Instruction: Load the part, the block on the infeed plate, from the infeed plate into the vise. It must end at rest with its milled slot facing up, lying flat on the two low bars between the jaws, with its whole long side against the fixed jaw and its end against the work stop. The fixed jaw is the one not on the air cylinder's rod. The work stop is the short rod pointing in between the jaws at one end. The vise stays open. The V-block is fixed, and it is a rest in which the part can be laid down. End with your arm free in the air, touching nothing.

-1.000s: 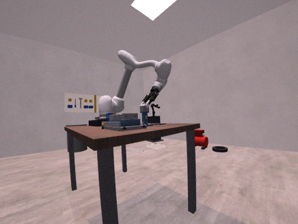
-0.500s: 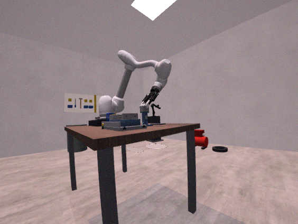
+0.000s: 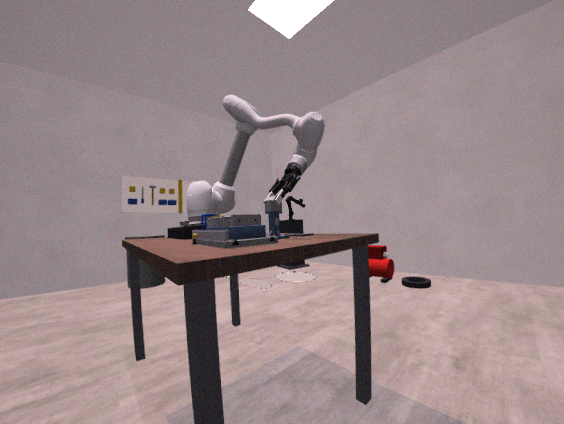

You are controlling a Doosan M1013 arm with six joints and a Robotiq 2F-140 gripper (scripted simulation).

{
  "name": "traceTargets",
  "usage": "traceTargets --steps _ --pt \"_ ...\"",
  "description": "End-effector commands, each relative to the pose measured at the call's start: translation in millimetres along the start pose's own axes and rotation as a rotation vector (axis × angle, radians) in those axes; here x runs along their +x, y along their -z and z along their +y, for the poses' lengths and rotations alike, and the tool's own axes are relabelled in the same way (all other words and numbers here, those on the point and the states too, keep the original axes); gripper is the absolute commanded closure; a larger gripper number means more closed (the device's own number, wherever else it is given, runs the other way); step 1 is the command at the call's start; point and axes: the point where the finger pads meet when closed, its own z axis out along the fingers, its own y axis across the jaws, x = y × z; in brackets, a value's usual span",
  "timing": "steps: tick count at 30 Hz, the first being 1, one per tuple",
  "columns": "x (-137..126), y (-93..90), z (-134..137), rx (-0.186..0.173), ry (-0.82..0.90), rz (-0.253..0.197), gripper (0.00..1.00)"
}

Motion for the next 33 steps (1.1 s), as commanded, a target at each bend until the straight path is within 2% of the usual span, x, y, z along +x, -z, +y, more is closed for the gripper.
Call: traceTargets --steps 1,33 --pt "2.1 4.0 -1.1 0.006 -0.002 0.008 1.00" --pt "14.2 16.3 -0.4 0.006 -0.002 0.008 1.00"
